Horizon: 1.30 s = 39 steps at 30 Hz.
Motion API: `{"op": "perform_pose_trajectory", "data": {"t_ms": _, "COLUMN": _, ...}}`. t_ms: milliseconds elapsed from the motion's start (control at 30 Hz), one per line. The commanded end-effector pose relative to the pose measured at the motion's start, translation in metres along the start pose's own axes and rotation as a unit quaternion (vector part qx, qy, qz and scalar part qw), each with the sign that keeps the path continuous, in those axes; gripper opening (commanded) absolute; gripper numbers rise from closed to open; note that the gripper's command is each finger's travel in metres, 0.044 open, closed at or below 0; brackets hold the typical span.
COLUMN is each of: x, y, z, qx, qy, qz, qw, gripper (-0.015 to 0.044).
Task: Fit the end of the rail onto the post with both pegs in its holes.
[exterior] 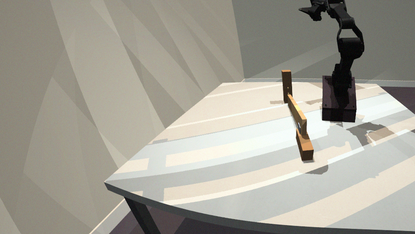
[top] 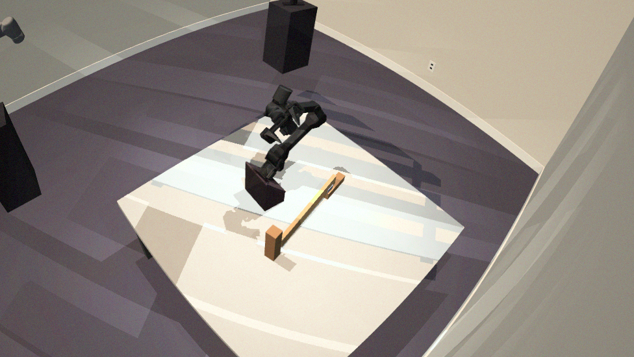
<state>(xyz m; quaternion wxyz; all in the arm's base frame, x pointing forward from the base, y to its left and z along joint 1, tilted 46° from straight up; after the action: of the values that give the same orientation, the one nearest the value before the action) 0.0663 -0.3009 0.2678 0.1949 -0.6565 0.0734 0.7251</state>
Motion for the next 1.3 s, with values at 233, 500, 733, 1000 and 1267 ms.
{"op": "perform_pose_trajectory", "data": {"t_ms": 233, "x": 0.078, "y": -0.048, "z": -0.093, "qx": -0.121, "qy": -0.169, "qz": -0.104, "qw": 0.973, "gripper": 0.0440}}
{"op": "perform_pose_trajectory", "data": {"t_ms": 500, "x": 0.153, "y": -0.125, "z": -0.141, "qx": -0.232, "qy": -0.369, "qz": -0.130, "qw": 0.891, "gripper": 0.0440}}
{"op": "perform_pose_trajectory", "data": {"t_ms": 733, "x": 0.214, "y": -0.202, "z": -0.143, "qx": -0.322, "qy": -0.548, "qz": -0.101, "qw": 0.765, "gripper": 0.0440}}
{"op": "perform_pose_trajectory", "data": {"t_ms": 1000, "x": 0.246, "y": -0.245, "z": -0.122, "qx": -0.371, "qy": -0.652, "qz": -0.062, "qw": 0.658, "gripper": 0.0440}}
{"op": "perform_pose_trajectory", "data": {"t_ms": 1267, "x": 0.251, "y": -0.248, "z": -0.122, "qx": -0.370, "qy": -0.652, "qz": -0.062, "qw": 0.658, "gripper": 0.0440}}
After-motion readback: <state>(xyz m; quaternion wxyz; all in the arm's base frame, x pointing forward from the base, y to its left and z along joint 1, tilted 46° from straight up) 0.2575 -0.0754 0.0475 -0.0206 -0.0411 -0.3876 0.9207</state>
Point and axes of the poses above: the point midway between the two fingers, 35 mm back from their tips, its own z axis back along the fingers, its own x axis across the jaws, y = z × x, the point moved 8 cm from there along z, back along the fingers, and after that the axes turned 11 degrees about -z, right-handed, at the moved point
